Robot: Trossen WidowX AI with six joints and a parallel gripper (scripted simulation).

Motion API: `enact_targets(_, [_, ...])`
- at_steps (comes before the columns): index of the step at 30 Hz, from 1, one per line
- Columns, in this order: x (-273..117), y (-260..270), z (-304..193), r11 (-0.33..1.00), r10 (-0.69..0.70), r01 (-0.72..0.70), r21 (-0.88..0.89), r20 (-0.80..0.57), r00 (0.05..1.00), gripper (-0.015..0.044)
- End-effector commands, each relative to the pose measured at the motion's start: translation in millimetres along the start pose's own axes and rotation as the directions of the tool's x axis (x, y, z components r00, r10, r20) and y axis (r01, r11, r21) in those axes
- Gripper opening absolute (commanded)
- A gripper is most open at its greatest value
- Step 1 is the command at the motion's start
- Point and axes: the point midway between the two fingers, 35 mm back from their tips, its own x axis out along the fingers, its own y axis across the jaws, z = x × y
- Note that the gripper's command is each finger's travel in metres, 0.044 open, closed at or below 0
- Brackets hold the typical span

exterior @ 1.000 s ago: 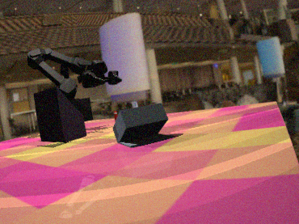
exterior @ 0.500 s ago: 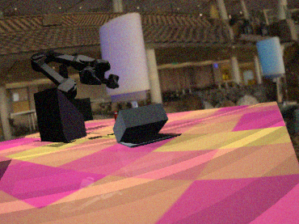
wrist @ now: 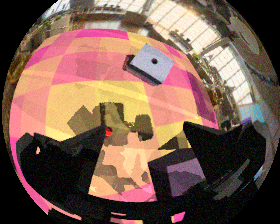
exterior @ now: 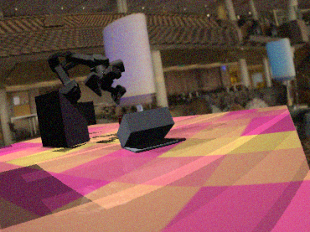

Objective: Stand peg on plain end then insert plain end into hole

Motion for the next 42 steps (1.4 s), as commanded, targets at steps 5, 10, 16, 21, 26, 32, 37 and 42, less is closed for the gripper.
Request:
enact_targets(5, [8.5, 5.1, -7.9, 0.999, 0.026, -0.031, -0.017, -0.236, 0.971, 0.0440])
enact_targets(10, [12.8, 9.3, -9.6, 0.997, 0.081, -0.081, 0.016, -0.371, 0.925, 0.0440])
enact_targets(16, [16.4, 15.5, -5.5, 0.982, 0.190, -0.161, 0.100, -0.492, 0.849, 0.0440])
enact_targets(21, [19.0, 20.5, 4.1, 0.950, 0.311, -0.237, 0.204, -0.547, 0.777, 0.0440])
enact_targets(26, [21.3, 23.3, 17.2, 0.902, 0.429, -0.303, 0.308, -0.554, 0.713, 0.0440])
enact_targets(32, [21.4, 23.3, 17.8, 0.900, 0.434, -0.305, 0.312, -0.554, 0.711, 0.0440])
enact_targets(37, [24.1, 24.9, 15.9, 0.899, 0.433, -0.293, 0.326, -0.554, 0.711, 0.0440])
enact_targets(42, [32.7, 30.3, 9.1, 0.892, 0.434, -0.254, 0.374, -0.553, 0.711, 0.0440])
